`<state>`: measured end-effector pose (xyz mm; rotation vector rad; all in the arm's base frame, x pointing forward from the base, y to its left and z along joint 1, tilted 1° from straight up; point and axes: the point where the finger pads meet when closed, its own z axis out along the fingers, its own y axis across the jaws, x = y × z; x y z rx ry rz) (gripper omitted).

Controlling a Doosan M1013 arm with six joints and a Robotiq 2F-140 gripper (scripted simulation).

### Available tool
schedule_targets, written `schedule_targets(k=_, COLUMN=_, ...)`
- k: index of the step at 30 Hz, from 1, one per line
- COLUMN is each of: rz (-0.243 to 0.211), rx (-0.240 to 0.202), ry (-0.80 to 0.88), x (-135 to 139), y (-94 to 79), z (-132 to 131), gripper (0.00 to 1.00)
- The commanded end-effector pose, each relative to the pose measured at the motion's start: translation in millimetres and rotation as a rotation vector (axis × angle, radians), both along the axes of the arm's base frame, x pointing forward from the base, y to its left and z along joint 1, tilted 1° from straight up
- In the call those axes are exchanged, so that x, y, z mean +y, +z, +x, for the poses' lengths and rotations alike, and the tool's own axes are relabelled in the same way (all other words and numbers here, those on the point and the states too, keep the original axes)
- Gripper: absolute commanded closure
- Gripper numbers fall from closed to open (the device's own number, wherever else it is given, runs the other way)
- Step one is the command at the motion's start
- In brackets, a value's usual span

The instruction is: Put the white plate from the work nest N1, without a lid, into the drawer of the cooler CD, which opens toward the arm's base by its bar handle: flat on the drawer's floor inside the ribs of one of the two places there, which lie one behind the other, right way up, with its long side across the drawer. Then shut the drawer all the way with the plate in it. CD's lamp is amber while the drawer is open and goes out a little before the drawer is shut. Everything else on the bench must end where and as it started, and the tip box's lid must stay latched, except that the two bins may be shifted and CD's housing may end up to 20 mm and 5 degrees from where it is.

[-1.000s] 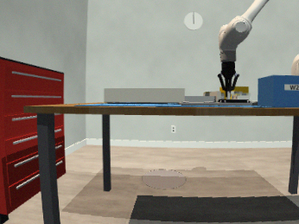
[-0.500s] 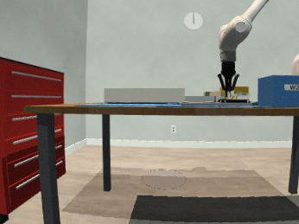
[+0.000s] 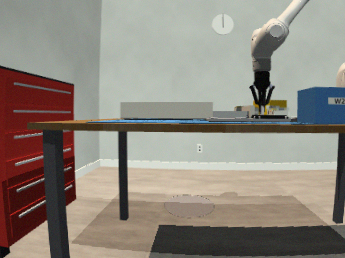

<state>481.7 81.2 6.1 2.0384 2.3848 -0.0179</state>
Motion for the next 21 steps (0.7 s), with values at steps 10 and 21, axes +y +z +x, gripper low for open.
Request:
schedule_targets(k=10, rz=0.000, rx=0.000, ry=0.000, x=2, y=0.0, z=14, gripper=1.00)
schedule_targets(k=21, rz=0.000, rx=0.000, ry=0.000, x=4, y=-0.1, z=26, gripper=1.00)
